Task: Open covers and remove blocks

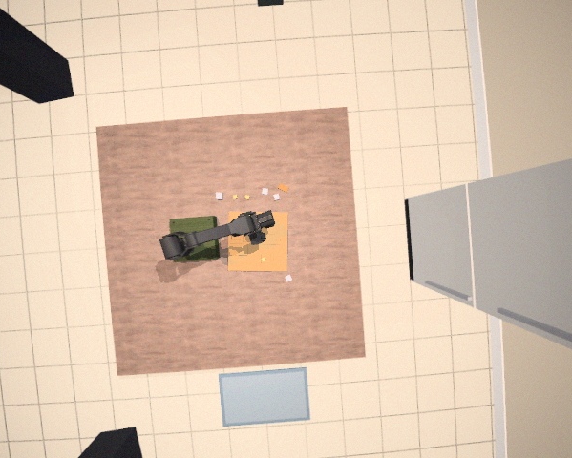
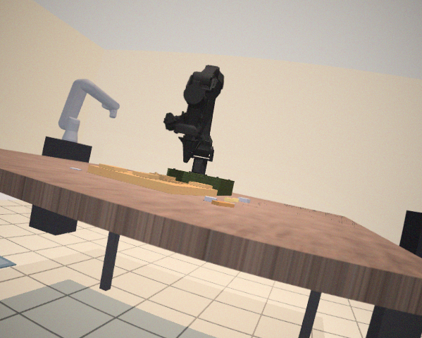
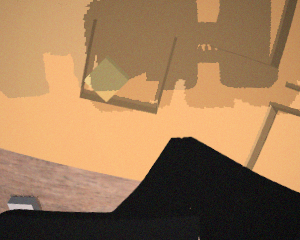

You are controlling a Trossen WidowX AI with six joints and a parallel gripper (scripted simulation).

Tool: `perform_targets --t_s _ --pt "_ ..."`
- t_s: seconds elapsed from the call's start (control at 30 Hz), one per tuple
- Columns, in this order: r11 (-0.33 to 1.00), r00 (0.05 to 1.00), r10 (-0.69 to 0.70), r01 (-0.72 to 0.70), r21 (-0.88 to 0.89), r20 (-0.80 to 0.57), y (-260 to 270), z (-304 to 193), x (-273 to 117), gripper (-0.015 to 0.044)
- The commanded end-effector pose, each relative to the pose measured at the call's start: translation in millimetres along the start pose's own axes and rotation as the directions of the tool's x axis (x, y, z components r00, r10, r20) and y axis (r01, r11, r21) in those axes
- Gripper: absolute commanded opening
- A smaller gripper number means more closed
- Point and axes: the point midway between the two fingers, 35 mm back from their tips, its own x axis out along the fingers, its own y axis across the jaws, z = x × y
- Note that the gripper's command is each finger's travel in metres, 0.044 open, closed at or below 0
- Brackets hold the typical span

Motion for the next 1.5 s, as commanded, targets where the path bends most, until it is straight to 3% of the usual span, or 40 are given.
perform_targets --t_s 0.0,0.23,0.47,0.93,1.2,1.47 --pt "0.982 1.0 -0.012 0.01 0.187 0.007 4 21 4 0.0" --pt "0.861 1.0 -0.011 0.005 0.509 0.009 7 60 4 0.0" --pt "0.64 1.0 -0.009 -0.002 0.769 0.011 6 100 3 0.0" --pt "0.082 1.0 -0.008 -0.015 0.996 0.016 -8 175 2 0.0" --pt "0.075 1.0 -0.008 -0.015 0.997 0.016 -8 176 7 0.0" --pt "0.075 1.0 -0.008 -0.015 0.997 0.016 -8 177 41 0.0"
